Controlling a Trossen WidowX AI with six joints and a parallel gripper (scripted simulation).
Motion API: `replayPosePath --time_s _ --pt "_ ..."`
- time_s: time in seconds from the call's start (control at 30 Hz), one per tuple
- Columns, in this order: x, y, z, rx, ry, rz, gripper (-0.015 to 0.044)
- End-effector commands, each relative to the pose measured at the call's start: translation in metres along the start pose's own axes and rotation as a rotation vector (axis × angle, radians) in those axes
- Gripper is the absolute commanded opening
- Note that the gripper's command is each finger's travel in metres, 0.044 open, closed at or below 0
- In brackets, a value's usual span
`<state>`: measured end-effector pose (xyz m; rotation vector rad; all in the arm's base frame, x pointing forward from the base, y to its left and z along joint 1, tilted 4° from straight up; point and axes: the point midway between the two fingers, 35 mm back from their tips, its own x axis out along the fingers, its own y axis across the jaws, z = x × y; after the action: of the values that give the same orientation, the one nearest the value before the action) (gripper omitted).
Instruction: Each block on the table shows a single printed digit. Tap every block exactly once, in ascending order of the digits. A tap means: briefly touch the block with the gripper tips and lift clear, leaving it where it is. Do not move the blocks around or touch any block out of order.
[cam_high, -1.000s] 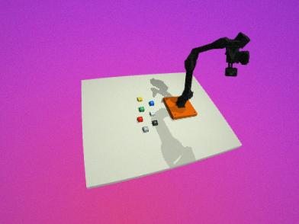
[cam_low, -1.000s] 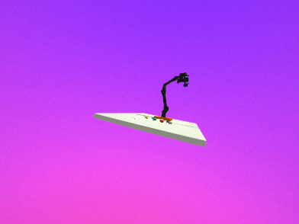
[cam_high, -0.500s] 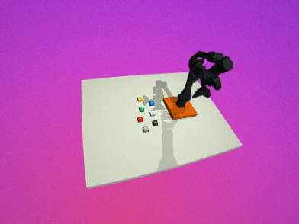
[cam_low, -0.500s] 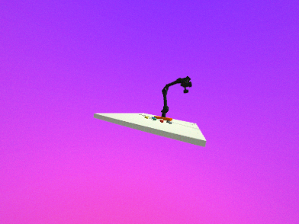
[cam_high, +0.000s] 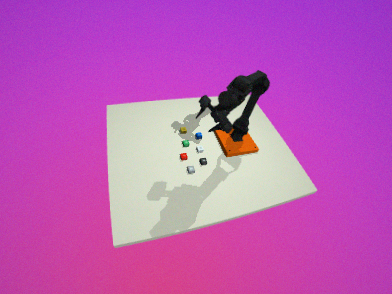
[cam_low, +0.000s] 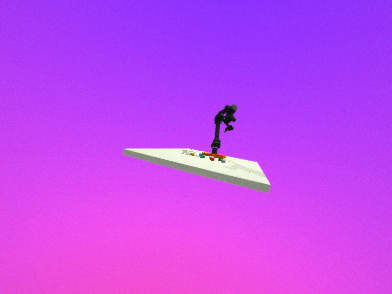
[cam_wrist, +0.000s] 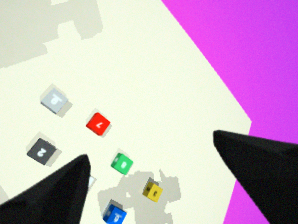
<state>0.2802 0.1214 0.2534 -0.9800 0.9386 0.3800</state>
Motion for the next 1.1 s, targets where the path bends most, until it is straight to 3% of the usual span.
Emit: replayPosePath --time_s 0.0,0.2,0.43,1.07 --pt "0.03 -0.007 -0.039 0.153 0.125 0.079 0.04" --pt "0.069 -0.008 -0.115 0.468 0.333 0.224 0.04" --pt "0.088 0.01 -0.189 0.854 0.516 0.383 0.04" --pt "0.088 0.011 -0.191 0.865 0.52 0.387 0.04"
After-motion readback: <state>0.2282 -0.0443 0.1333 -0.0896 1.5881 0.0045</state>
